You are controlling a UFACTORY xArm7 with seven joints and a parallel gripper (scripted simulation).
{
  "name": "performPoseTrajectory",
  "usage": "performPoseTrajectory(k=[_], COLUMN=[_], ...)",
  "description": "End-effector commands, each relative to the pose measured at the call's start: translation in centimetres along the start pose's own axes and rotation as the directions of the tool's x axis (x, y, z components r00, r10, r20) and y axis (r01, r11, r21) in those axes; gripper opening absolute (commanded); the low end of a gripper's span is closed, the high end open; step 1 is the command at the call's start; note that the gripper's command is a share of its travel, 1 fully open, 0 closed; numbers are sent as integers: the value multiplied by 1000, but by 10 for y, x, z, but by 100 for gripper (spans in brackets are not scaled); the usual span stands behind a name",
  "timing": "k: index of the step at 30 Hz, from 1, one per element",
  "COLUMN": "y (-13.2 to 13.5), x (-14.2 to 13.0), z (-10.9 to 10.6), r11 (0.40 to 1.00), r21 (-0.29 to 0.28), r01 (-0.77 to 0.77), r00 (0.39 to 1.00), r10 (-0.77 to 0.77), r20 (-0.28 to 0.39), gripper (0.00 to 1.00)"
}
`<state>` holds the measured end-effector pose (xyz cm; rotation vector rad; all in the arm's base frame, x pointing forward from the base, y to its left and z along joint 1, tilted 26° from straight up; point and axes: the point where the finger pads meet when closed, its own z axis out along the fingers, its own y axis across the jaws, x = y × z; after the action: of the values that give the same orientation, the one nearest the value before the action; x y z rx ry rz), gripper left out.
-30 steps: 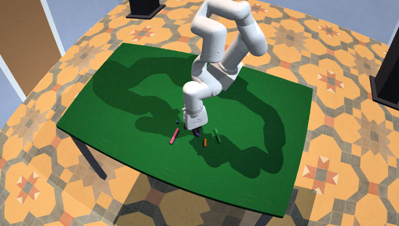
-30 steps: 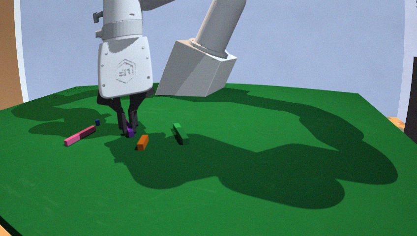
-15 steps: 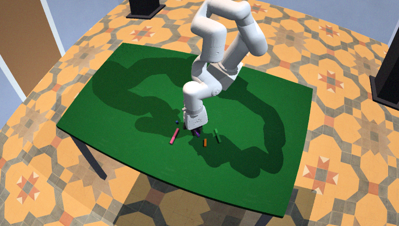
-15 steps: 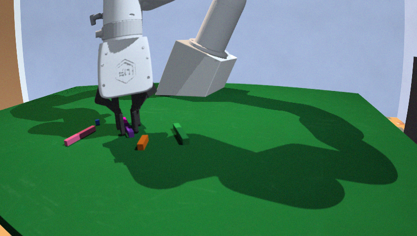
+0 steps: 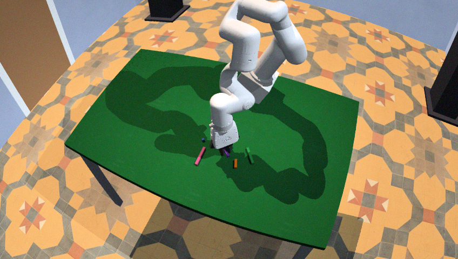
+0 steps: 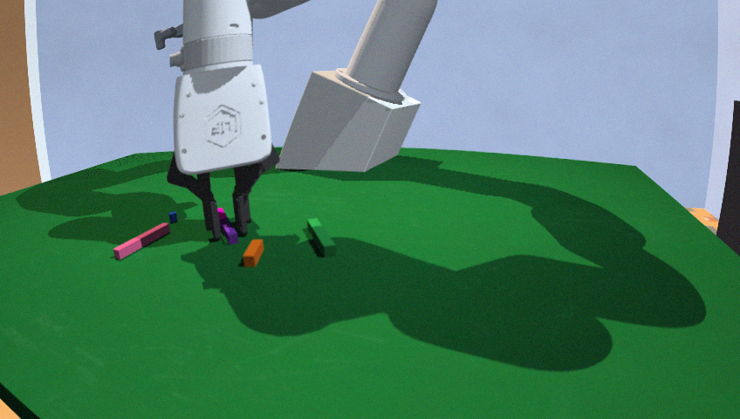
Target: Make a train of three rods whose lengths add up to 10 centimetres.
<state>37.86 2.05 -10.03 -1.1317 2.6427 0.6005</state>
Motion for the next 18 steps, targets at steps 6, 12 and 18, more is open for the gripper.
performPoseTrajectory(k=[6, 12, 18], y=[-2, -1, -1], x=[0, 0, 0], z=[-24, -45, -76], r11=[1000, 1000, 1000], r21=[4, 4, 4], r01=[0, 0, 0], r00=[1000, 1000, 1000], r10=[0, 0, 0], r20=[1, 1, 1], gripper=[24, 24, 24])
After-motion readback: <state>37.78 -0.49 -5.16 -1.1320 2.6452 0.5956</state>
